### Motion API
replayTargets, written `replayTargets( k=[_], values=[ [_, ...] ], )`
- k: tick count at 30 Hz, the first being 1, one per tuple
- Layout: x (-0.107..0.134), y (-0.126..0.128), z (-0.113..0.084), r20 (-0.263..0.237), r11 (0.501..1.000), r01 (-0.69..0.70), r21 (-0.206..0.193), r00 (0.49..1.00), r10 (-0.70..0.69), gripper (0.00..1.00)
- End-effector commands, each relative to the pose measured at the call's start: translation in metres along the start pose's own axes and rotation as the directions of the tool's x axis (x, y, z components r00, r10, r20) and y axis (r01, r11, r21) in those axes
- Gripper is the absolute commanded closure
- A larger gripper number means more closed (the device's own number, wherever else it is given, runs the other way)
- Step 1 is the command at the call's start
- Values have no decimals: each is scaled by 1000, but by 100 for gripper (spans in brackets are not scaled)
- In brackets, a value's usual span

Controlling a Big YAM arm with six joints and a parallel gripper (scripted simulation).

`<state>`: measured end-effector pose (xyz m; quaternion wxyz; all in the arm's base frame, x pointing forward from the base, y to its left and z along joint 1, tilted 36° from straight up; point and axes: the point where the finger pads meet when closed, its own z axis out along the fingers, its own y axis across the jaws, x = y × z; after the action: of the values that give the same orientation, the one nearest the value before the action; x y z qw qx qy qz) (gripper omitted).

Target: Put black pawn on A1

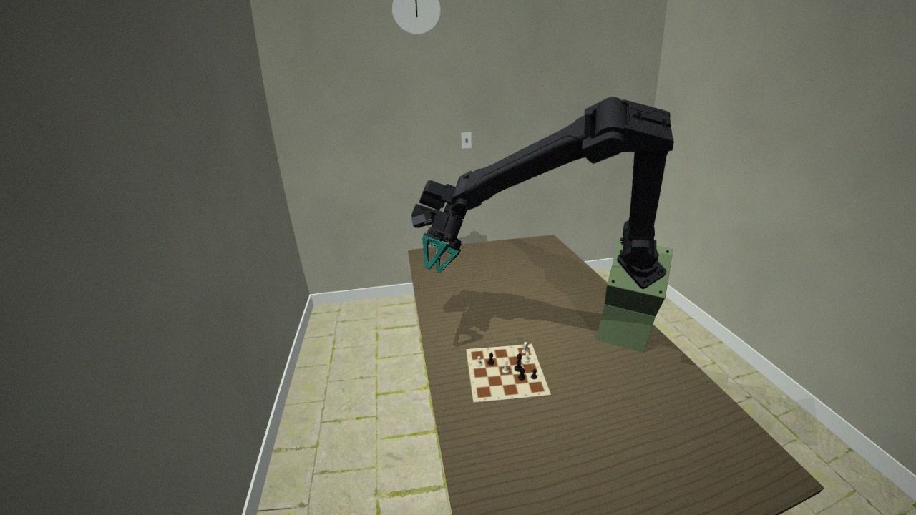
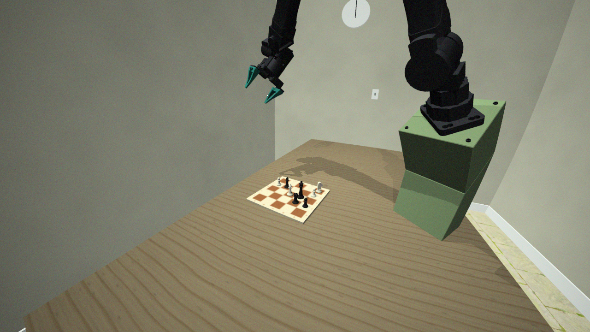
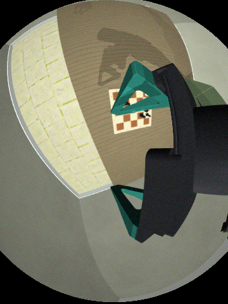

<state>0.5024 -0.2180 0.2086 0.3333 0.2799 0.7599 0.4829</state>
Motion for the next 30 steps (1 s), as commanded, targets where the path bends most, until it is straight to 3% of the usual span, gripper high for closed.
replayTargets(
  k=[1, 17, 18, 20, 22, 24, 25, 26, 27, 29, 30],
  values=[
    [-3, 3, -3, 7, 1000, 8, -1, 1000, -8, 0],
    [-3, 3, -3, 7, 1000, 8, -1, 1000, -8, 0],
    [-10, 13, -6, 19, 999, 37, -4, 999, -37, 0],
    [5, 16, 4, 5, 1000, 26, 5, 1000, -26, 0],
    [28, 10, 21, -13, 999, -24, 47, 1000, 24, 0],
    [68, -1, 45, -35, 987, -102, 123, 994, 107, 0],
    [68, -1, 45, -35, 987, -102, 123, 994, 107, 0],
    [95, -9, 57, -42, 974, -147, 173, 987, 156, 0],
    [95, -9, 57, -42, 974, -147, 173, 987, 156, 0],
    [154, -28, 77, -42, 930, -231, 286, 967, 253, 0],
    [154, -28, 77, -42, 930, -231, 286, 967, 253, 0]
  ],
)
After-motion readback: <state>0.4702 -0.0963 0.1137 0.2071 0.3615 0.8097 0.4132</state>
